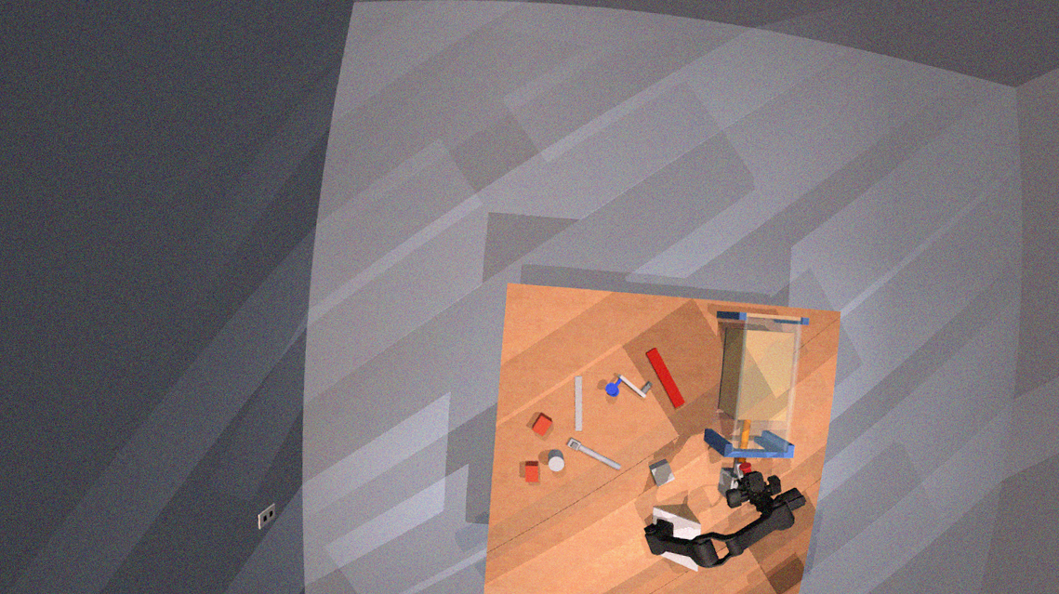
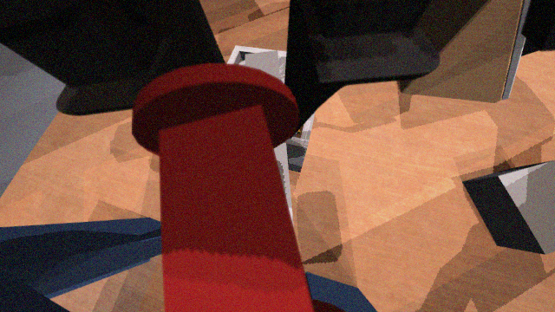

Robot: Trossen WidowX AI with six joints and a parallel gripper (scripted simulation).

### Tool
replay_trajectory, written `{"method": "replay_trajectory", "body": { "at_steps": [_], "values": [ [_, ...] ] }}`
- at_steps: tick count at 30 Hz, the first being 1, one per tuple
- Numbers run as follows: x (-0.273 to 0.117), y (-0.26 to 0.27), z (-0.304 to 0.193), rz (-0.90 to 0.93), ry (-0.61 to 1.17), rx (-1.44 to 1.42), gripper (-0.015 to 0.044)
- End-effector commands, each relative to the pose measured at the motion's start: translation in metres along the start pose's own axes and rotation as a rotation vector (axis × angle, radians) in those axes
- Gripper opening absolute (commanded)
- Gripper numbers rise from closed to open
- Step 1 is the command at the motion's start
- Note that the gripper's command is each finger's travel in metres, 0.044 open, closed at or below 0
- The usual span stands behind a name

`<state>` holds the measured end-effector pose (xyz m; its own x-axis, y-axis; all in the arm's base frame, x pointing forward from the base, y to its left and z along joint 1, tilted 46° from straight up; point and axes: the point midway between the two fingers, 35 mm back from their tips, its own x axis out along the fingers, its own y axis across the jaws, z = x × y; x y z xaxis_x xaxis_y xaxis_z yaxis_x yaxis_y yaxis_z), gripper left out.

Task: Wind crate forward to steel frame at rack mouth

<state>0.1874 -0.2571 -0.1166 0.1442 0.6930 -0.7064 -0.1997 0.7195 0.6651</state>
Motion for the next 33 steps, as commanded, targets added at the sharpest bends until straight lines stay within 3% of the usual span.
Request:
{"method": "replay_trajectory", "body": {
  "at_steps": [1,33],
  "values": [
    [0.001,-0.002,-0.001,0.0,0.002,0.039,0.0],
    [0.014,-0.006,-0.002,-0.009,-0.001,0.119,0.0]
  ]
}}
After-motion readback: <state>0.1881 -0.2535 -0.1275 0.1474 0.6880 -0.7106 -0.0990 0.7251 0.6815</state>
